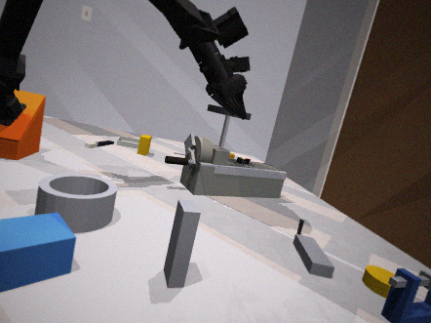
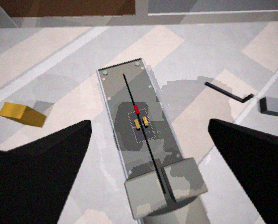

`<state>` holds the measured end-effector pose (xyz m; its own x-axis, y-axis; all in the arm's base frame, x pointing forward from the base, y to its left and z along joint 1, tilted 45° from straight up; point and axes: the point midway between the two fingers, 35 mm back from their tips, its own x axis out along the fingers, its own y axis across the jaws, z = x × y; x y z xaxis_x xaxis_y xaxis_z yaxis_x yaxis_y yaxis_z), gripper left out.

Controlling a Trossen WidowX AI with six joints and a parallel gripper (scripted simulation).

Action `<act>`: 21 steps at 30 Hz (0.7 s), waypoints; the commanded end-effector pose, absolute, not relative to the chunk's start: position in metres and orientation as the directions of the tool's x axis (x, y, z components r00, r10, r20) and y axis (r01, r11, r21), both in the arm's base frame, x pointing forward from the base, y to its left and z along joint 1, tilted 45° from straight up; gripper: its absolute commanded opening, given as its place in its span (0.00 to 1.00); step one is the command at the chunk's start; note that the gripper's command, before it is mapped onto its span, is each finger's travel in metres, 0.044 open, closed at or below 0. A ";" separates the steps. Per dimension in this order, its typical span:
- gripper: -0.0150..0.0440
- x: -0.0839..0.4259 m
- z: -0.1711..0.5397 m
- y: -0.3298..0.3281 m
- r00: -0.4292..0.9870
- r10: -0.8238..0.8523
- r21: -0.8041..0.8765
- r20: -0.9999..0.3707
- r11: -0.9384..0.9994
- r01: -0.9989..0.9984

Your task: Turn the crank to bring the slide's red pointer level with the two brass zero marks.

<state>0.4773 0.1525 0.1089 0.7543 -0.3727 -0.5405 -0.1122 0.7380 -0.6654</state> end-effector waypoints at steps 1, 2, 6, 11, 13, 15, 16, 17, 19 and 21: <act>1.00 0.481 0.095 0.137 0.749 -0.384 -0.670 -0.540 0.735 -0.107; 1.00 0.482 0.089 0.132 0.749 -0.384 -0.670 -0.540 0.734 -0.106; 1.00 0.483 0.072 0.114 0.750 -0.384 -0.672 -0.538 0.733 -0.106; 1.00 0.483 0.072 0.114 0.750 -0.384 -0.672 -0.538 0.733 -0.106; 1.00 0.483 0.072 0.114 0.750 -0.384 -0.672 -0.538 0.733 -0.106; 1.00 0.483 0.072 0.114 0.750 -0.384 -0.672 -0.538 0.733 -0.106; 1.00 0.483 0.072 0.114 0.750 -0.384 -0.672 -0.538 0.733 -0.106; 1.00 0.483 0.072 0.114 0.750 -0.384 -0.672 -0.538 0.733 -0.106; 1.00 0.483 0.072 0.114 0.750 -0.384 -0.672 -0.538 0.733 -0.106; 1.00 0.483 0.072 0.114 0.750 -0.384 -0.672 -0.538 0.733 -0.106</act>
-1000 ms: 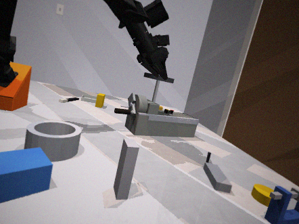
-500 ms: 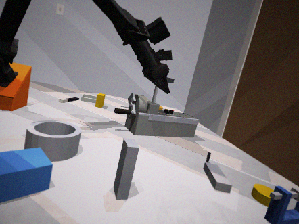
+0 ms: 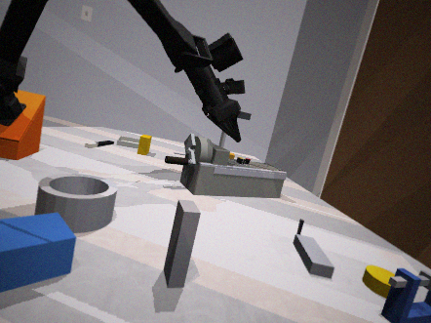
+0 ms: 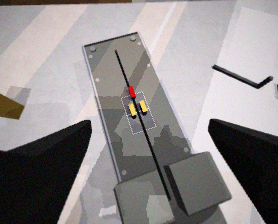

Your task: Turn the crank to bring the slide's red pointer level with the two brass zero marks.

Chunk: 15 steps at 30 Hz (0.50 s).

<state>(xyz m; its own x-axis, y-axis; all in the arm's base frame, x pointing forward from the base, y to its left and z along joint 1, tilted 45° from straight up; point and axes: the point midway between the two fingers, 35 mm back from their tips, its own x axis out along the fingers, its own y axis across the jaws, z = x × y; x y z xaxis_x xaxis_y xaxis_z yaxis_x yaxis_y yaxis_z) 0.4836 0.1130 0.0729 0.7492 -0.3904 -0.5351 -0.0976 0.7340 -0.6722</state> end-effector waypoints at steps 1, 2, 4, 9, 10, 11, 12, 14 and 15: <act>1.00 0.483 0.072 0.114 0.750 -0.384 -0.672 -0.538 0.733 -0.106; 1.00 0.483 0.072 0.114 0.750 -0.384 -0.672 -0.538 0.733 -0.106; 1.00 0.483 0.073 0.115 0.750 -0.385 -0.672 -0.538 0.733 -0.106; 1.00 0.481 0.096 0.137 0.749 -0.387 -0.670 -0.538 0.735 -0.102; 1.00 0.480 0.101 0.142 0.749 -0.387 -0.670 -0.538 0.735 -0.101; 1.00 0.479 0.107 0.147 0.749 -0.388 -0.670 -0.538 0.736 -0.100; 1.00 0.478 0.111 0.151 0.749 -0.389 -0.670 -0.537 0.736 -0.099; 1.00 0.477 0.114 0.153 0.749 -0.389 -0.670 -0.537 0.736 -0.098; 1.00 0.476 0.115 0.153 0.749 -0.388 -0.670 -0.538 0.735 -0.100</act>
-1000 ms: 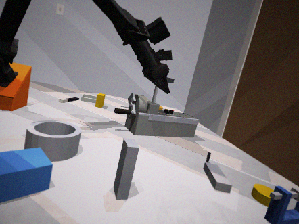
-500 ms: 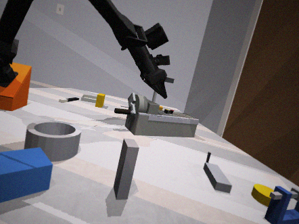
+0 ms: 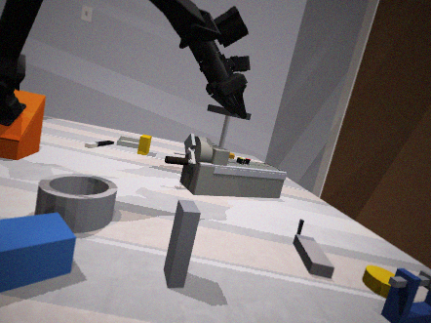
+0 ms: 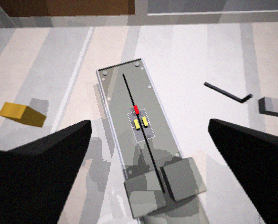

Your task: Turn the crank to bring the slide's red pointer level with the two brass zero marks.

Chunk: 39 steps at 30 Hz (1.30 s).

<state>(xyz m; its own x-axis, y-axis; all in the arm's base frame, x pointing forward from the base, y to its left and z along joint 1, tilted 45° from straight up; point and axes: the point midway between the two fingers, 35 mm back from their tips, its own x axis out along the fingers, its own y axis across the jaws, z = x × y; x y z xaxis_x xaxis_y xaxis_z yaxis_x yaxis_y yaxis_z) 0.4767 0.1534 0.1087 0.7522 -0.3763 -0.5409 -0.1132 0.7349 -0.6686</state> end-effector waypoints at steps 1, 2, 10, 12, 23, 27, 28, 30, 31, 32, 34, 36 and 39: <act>1.00 0.475 0.116 0.151 0.748 -0.385 -0.671 -0.540 0.734 -0.106; 1.00 0.472 0.119 0.149 0.748 -0.381 -0.672 -0.544 0.732 -0.117; 1.00 0.441 0.139 0.128 0.741 -0.335 -0.677 -0.582 0.705 -0.213; 1.00 0.432 0.143 0.123 0.739 -0.324 -0.677 -0.591 0.697 -0.236; 1.00 0.383 0.156 0.096 0.727 -0.257 -0.673 -0.636 0.645 -0.361; 1.00 0.368 0.157 0.088 0.723 -0.236 -0.670 -0.649 0.628 -0.396; 1.00 0.367 0.157 0.088 0.723 -0.235 -0.670 -0.649 0.627 -0.397; 1.00 0.367 0.157 0.087 0.723 -0.235 -0.670 -0.649 0.628 -0.397; 1.00 0.368 0.155 0.085 0.723 -0.235 -0.669 -0.650 0.628 -0.397; 1.00 0.369 0.151 0.082 0.723 -0.235 -0.669 -0.650 0.628 -0.398; 1.00 0.372 0.143 0.075 0.722 -0.235 -0.668 -0.651 0.628 -0.398; 1.00 0.374 0.135 0.068 0.721 -0.235 -0.668 -0.651 0.629 -0.398; 1.00 0.376 0.123 0.056 0.721 -0.235 -0.668 -0.651 0.628 -0.398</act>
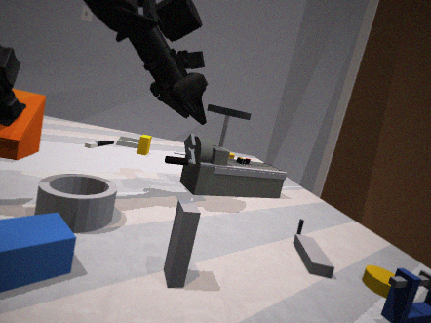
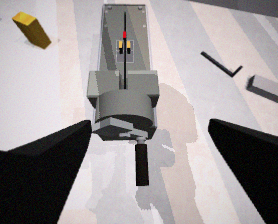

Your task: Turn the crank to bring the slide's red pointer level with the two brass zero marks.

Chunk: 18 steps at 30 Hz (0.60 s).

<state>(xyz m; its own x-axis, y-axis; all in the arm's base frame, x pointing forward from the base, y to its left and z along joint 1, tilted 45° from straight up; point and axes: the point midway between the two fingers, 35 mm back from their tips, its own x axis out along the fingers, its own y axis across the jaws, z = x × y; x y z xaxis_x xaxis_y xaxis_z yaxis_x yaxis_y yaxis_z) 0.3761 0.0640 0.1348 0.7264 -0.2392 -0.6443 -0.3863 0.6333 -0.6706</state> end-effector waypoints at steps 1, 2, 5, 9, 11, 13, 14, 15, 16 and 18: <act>1.00 0.377 0.119 0.053 0.722 -0.236 -0.669 -0.651 0.628 -0.398; 1.00 0.377 0.116 0.049 0.722 -0.236 -0.669 -0.651 0.628 -0.398; 1.00 0.378 0.105 0.037 0.723 -0.236 -0.670 -0.649 0.627 -0.397; 1.00 0.377 0.093 0.024 0.725 -0.238 -0.673 -0.647 0.625 -0.396; 1.00 0.377 0.092 0.023 0.725 -0.238 -0.673 -0.646 0.625 -0.395; 1.00 0.378 0.090 0.022 0.725 -0.238 -0.673 -0.647 0.625 -0.396; 1.00 0.378 0.089 0.021 0.725 -0.238 -0.673 -0.647 0.625 -0.396; 1.00 0.378 0.088 0.020 0.725 -0.238 -0.673 -0.647 0.625 -0.396; 1.00 0.379 0.087 0.019 0.725 -0.238 -0.673 -0.647 0.625 -0.396; 1.00 0.379 0.085 0.016 0.725 -0.238 -0.673 -0.647 0.625 -0.396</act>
